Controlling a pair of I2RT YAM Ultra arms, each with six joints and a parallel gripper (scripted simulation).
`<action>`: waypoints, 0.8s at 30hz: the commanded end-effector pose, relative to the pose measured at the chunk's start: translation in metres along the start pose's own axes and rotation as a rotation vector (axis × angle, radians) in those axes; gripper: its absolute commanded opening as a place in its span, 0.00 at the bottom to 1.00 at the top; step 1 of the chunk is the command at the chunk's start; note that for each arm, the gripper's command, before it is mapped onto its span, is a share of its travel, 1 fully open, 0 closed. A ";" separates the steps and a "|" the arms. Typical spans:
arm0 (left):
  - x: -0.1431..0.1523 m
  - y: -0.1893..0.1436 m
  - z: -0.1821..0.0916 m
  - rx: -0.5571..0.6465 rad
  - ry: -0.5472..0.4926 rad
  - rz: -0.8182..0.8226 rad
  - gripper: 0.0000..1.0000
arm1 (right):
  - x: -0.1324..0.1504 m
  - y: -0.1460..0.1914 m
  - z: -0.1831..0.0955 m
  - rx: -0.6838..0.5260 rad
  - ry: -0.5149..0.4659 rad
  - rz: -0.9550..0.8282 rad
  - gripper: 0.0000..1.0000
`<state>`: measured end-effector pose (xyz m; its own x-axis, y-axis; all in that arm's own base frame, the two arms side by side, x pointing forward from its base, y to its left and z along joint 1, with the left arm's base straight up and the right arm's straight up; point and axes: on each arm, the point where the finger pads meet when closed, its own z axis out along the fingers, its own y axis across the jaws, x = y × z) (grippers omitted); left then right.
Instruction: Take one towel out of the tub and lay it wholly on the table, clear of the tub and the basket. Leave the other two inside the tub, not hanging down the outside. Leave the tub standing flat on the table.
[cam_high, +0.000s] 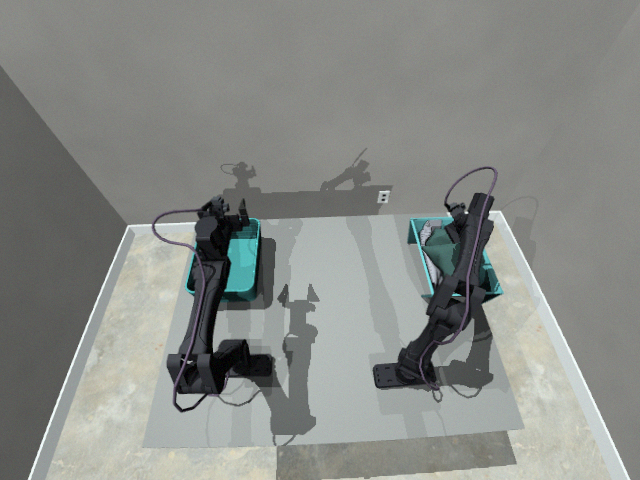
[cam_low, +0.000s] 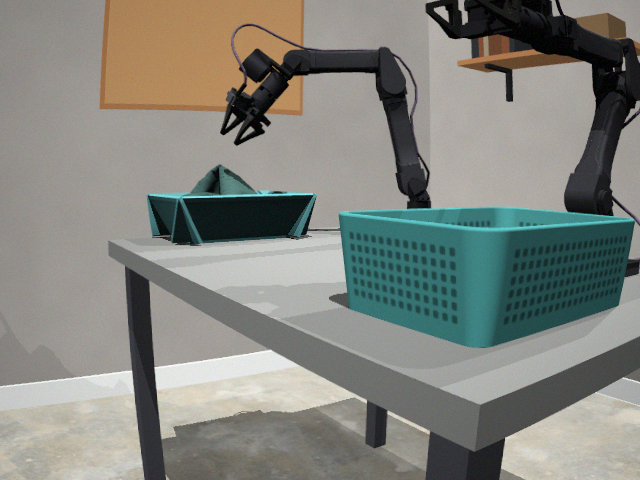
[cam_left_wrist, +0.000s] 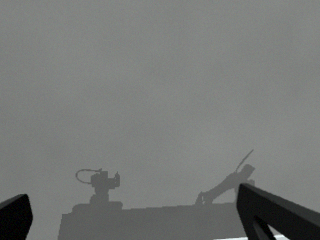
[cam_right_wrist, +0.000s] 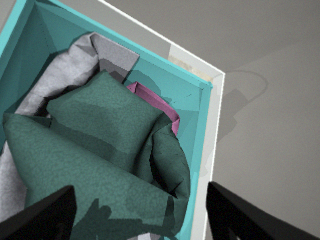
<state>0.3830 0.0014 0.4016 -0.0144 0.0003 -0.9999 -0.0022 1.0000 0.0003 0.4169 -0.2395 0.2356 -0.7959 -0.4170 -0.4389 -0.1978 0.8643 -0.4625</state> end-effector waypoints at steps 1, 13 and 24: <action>-0.006 0.000 -0.002 0.002 -0.014 0.000 1.00 | 0.021 -0.019 0.008 0.012 0.141 -0.089 0.65; -0.006 0.000 -0.002 0.002 -0.014 0.000 1.00 | 0.048 -0.046 0.047 0.010 0.127 -0.091 0.65; -0.006 0.000 -0.002 0.002 -0.014 0.000 1.00 | 0.052 -0.039 0.077 0.001 0.133 -0.097 0.65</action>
<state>0.3830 0.0014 0.4016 -0.0144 0.0003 -0.9999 -0.0022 1.0000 0.0003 0.4214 -0.3115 0.1826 -0.8446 -0.4519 -0.2872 -0.2708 0.8232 -0.4990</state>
